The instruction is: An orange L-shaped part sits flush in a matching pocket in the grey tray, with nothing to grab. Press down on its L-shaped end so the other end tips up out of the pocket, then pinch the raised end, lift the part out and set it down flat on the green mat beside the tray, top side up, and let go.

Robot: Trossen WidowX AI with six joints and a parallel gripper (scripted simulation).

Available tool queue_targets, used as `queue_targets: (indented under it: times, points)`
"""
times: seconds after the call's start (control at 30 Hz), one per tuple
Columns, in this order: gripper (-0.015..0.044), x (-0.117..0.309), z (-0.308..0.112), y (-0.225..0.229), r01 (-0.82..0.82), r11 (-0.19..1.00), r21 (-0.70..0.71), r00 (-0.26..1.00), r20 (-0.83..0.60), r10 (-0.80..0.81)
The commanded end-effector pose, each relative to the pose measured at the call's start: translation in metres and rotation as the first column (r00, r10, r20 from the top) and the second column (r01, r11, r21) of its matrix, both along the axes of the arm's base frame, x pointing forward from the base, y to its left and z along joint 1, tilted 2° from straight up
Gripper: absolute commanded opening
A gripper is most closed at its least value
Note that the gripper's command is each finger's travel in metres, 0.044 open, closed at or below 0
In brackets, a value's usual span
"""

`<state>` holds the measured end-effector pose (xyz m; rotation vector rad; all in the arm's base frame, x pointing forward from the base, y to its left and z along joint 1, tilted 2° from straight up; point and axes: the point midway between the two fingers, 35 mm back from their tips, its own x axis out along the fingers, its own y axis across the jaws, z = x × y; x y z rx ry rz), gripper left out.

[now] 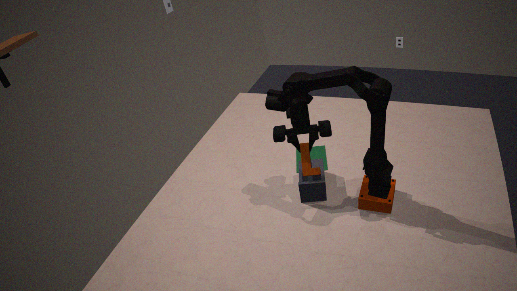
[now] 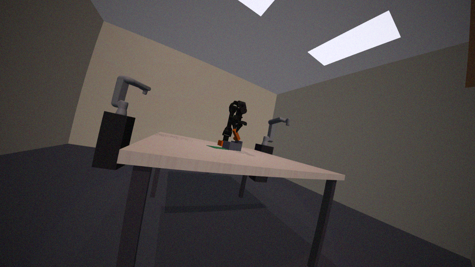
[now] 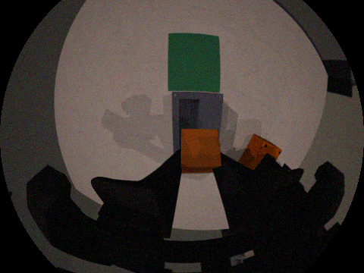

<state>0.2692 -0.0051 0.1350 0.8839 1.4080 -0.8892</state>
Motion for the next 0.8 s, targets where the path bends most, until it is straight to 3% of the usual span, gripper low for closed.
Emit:
queue_targets:
  times: [0.0, 0.77]
  points:
    - [0.0, 0.005, 0.001, -0.009, -0.002, 1.0, 0.002, 1.0, 0.007, 0.002]
    - [0.0, 0.037, -0.003, -0.102, -0.002, 1.0, -0.006, 1.0, 0.009, 0.002]
